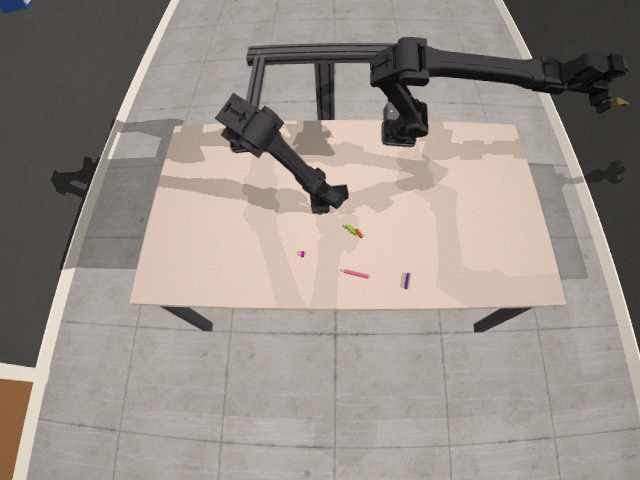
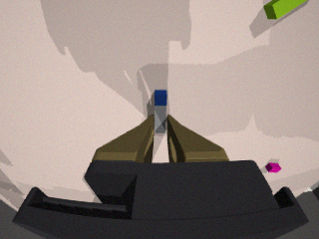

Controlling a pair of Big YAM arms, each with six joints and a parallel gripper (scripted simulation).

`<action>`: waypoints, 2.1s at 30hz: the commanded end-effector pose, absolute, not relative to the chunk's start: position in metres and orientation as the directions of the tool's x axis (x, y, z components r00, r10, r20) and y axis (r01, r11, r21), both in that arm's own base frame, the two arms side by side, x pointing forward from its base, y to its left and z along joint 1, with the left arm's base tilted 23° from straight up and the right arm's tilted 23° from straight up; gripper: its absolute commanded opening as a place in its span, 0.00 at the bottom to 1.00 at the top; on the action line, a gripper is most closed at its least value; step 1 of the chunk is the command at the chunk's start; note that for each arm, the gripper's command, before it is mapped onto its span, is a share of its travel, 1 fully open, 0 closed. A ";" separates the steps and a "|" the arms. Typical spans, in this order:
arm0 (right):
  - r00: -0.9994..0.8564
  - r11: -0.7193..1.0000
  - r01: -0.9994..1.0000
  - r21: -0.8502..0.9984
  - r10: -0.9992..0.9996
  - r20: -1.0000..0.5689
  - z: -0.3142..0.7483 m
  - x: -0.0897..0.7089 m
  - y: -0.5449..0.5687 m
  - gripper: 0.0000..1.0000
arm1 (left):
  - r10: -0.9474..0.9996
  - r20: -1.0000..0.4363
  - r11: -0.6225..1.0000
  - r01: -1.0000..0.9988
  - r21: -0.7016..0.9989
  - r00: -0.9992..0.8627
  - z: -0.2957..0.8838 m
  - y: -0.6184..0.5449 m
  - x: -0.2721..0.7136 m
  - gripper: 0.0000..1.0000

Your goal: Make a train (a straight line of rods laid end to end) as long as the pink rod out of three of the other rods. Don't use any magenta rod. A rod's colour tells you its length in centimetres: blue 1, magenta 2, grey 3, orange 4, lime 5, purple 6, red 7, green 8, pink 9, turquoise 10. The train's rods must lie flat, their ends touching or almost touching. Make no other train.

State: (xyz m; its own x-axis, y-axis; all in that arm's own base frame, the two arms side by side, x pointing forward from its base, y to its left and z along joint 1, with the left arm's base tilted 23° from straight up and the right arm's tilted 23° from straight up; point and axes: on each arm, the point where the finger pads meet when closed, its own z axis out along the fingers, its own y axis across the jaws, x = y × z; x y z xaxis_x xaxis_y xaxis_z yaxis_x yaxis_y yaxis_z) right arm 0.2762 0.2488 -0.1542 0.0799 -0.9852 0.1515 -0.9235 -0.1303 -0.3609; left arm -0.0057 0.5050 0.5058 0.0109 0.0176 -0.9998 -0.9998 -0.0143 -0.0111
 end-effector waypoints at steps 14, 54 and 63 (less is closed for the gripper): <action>0.087 -0.134 -0.922 -0.364 -0.986 0.142 -0.156 0.272 0.255 0.23 | 0.106 -0.994 -0.023 -1.000 0.000 -0.002 0.554 0.503 -0.011 1.00; 0.080 -0.126 -0.920 -0.372 -0.987 0.137 -0.067 0.242 0.267 1.00 | 0.106 -0.994 -0.023 -1.000 0.000 -0.002 0.554 0.503 -0.011 1.00; 0.082 -0.129 -0.920 -0.371 -0.987 0.138 -0.067 0.242 0.267 1.00 | 0.106 -0.994 -0.023 -1.000 0.000 -0.002 0.554 0.503 -0.011 1.00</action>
State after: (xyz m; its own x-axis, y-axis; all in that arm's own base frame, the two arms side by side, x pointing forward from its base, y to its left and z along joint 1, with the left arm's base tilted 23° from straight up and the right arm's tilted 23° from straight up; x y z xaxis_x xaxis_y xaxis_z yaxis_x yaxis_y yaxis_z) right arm 0.2420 0.2590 -0.0726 0.0819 -0.9856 0.1480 -0.9238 -0.1308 -0.3599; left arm -0.0057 0.5050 0.5058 0.0109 0.0176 -0.9998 -0.9998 -0.0143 -0.0111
